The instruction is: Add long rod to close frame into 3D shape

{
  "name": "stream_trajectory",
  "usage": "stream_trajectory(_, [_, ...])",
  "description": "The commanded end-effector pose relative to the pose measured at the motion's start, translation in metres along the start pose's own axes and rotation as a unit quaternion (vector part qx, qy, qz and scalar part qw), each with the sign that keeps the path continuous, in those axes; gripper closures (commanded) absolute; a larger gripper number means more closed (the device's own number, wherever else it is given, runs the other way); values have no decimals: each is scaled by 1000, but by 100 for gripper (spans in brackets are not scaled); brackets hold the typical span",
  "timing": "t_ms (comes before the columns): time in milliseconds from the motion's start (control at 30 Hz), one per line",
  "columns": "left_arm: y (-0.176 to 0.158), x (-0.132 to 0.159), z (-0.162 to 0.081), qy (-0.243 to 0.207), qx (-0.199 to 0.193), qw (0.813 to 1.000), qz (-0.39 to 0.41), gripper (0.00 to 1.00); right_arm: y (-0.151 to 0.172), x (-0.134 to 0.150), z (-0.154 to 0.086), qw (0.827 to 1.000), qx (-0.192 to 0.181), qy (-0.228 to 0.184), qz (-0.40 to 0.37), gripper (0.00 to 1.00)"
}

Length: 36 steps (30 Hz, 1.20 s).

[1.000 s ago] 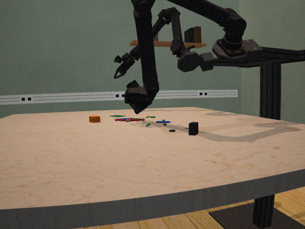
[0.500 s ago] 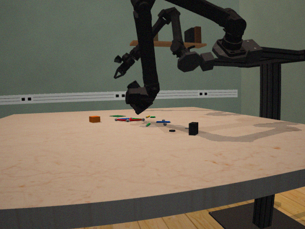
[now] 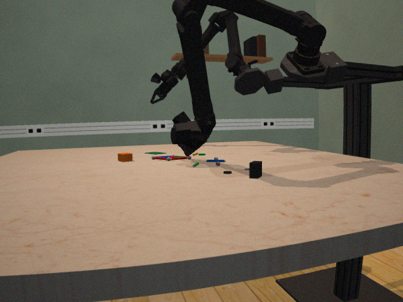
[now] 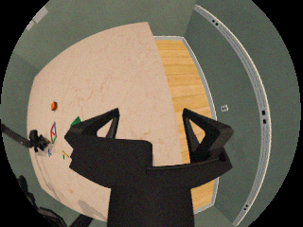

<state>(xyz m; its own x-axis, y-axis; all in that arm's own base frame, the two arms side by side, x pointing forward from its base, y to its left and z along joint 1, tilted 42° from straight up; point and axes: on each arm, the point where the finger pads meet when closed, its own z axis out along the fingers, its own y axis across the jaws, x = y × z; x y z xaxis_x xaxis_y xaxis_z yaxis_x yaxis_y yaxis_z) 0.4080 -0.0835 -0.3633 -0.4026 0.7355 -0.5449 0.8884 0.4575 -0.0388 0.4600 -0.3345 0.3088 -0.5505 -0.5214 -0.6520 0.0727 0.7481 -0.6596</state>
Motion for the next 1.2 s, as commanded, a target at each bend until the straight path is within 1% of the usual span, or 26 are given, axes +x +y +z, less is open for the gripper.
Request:
stream_trajectory(0, [10, 3, -3, -9, -10, 1000, 11, 100, 1, -1, 5, 1000, -2, 0, 6, 0])
stream_trajectory(33, [7, 9, 0, -9, -8, 1000, 10, 100, 1, -1, 5, 1000, -2, 0, 6, 0])
stream_trajectory(100, [7, 11, 0, -8, -7, 1000, 9, 100, 1, -1, 5, 1000, -2, 0, 6, 0])
stream_trajectory(133, [10, 8, -3, -8, -9, 1000, 10, 100, 1, -1, 5, 1000, -2, 0, 6, 0])
stream_trajectory(167, [4, 13, -2, -6, -4, 1000, 7, 100, 1, -1, 5, 1000, -2, 0, 6, 0])
stream_trajectory(233, [4, 15, -1, -6, -4, 1000, 8, 100, 1, -1, 5, 1000, -2, 0, 6, 0])
stream_trajectory(367, [5, 8, -1, -8, -4, 1000, 15, 100, 1, -1, 5, 1000, -2, 0, 6, 0])
stream_trajectory(400, [8, 14, -1, -9, -7, 1000, 11, 100, 1, -1, 5, 1000, -2, 0, 6, 0])
stream_trajectory(533, [9, 13, -2, -9, -8, 1000, 12, 100, 1, -1, 5, 1000, -2, 0, 6, 0])
stream_trajectory(567, [6, 5, -1, -8, -4, 1000, 14, 100, 1, -1, 5, 1000, -2, 0, 6, 0])
stream_trajectory(633, [6, 5, -1, -8, -4, 1000, 14, 100, 1, -1, 5, 1000, -2, 0, 6, 0])
stream_trajectory(667, [6, 5, -1, -8, -4, 1000, 14, 100, 4, -10, 14, 1000, -4, -8, 9, 0])
stream_trajectory(700, [6, 5, -1, -8, -4, 1000, 14, 100, 15, -3, 18, 1000, -12, -3, 12, 0])
stream_trajectory(733, [6, 5, -1, -8, -4, 1000, 14, 100, 23, -4, 24, 1000, -16, -4, 14, 0])
stream_trajectory(800, [6, 5, -1, -8, -4, 1000, 14, 100, 51, 2, 40, 999, -31, 2, 18, 0])
stream_trajectory(833, [6, 5, -1, -8, -4, 1000, 14, 100, 65, 2, 50, 999, -37, 3, 18, 0])
stream_trajectory(933, [6, 5, -1, -8, -4, 1000, 14, 100, 91, 0, 70, 999, -47, 4, 18, 0])
stream_trajectory(1033, [6, 5, -1, -8, -4, 1000, 14, 100, 131, -4, 94, 998, -58, 7, 13, 0])
stream_trajectory(1100, [6, 5, -1, -8, -4, 1000, 14, 100, 131, -4, 94, 998, -58, 7, 13, 0])
stream_trajectory(1133, [6, 5, -1, -8, -4, 1000, 14, 100, 166, -3, 111, 997, -69, 12, 9, 0])
stream_trajectory(1167, [6, 5, -1, -8, -4, 1000, 14, 100, 192, 1, 118, 997, -78, 18, 6, 0])
